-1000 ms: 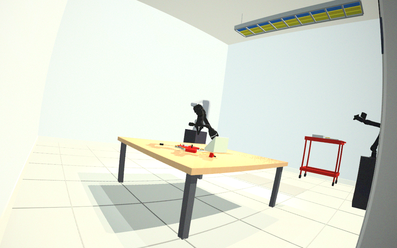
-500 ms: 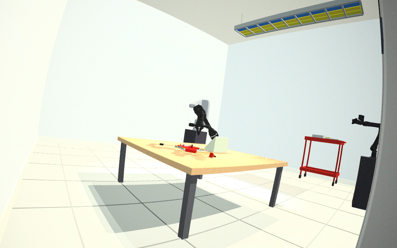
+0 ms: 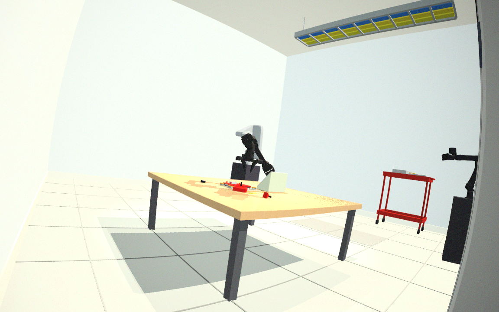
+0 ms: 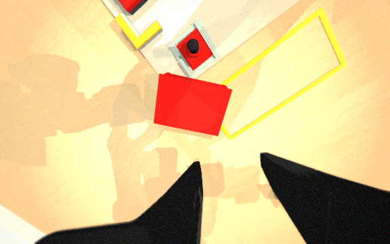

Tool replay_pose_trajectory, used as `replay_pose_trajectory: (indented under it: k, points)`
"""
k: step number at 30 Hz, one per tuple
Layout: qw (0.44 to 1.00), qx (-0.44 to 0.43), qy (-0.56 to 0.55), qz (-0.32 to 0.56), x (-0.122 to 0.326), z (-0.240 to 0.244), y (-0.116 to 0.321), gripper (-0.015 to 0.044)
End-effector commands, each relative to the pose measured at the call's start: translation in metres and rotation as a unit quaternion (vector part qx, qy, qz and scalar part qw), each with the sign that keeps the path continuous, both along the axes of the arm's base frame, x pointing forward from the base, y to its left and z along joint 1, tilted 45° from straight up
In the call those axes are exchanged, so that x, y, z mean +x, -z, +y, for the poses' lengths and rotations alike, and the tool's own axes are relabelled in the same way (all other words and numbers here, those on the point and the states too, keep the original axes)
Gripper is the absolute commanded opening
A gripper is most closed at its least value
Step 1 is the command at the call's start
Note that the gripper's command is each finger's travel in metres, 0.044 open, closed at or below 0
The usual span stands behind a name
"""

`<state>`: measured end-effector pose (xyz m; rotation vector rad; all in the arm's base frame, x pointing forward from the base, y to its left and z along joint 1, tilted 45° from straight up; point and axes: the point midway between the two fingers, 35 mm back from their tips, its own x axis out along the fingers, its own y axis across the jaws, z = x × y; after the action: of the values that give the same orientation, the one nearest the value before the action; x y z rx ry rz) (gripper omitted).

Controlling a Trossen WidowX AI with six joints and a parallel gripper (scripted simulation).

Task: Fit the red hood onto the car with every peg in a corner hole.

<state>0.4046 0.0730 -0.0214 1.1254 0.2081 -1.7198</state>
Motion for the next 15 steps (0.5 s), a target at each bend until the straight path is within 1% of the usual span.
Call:
replay_pose_trajectory:
  k: [1, 6, 10, 15]
  points:
    - [0.964, -0.002, -0.190, 0.185, 0.005, -0.030, 0.012, 0.0315]
    - [0.884, 0.005, -0.334, 0.328, 0.008, -0.051, 0.020, 0.0440]
    - [0.836, 0.010, -0.390, 0.386, 0.008, -0.061, 0.023, 0.0440]
    - [0.828, 0.011, -0.399, 0.394, 0.008, -0.062, 0.024, 0.0440]
